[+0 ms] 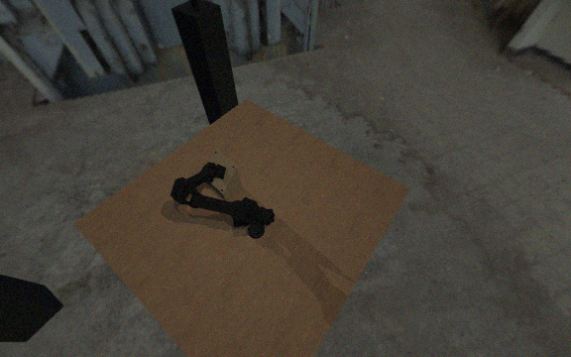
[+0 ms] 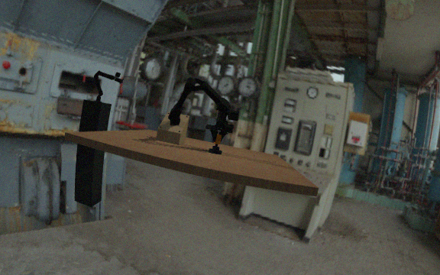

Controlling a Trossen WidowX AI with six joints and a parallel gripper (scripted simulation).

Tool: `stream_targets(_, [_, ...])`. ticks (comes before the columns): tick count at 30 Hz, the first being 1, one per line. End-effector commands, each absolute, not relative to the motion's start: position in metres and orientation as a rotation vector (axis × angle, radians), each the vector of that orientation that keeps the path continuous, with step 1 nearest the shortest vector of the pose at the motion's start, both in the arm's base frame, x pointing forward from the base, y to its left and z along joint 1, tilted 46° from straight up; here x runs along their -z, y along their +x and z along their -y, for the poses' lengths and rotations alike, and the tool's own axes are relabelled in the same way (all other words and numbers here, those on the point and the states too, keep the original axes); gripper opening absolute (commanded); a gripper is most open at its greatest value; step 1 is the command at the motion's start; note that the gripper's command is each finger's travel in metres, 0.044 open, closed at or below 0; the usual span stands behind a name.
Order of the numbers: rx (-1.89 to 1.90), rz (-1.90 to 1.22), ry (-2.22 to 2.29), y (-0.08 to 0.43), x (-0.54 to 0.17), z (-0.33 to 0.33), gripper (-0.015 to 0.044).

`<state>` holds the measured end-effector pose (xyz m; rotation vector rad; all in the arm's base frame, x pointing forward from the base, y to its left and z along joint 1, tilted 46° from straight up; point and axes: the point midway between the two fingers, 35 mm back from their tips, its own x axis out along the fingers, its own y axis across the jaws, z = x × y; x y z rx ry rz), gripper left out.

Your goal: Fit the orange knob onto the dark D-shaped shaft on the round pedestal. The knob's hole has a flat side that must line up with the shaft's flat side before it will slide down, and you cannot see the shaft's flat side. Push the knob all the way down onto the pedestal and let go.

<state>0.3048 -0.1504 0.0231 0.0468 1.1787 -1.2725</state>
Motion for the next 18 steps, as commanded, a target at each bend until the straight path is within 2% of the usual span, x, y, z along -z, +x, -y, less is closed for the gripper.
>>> stream_targets(1, [1.269,-1.177,0.049,0.305,-0.0222,0.1496,0.0])
stream_targets(10, [1.275,-1.171,0.056,0.3043,-0.0257,0.1457,0.0])
stream_targets(18, [1.389,-1.04,0.203,0.3068,-0.0261,0.1466,0.0])
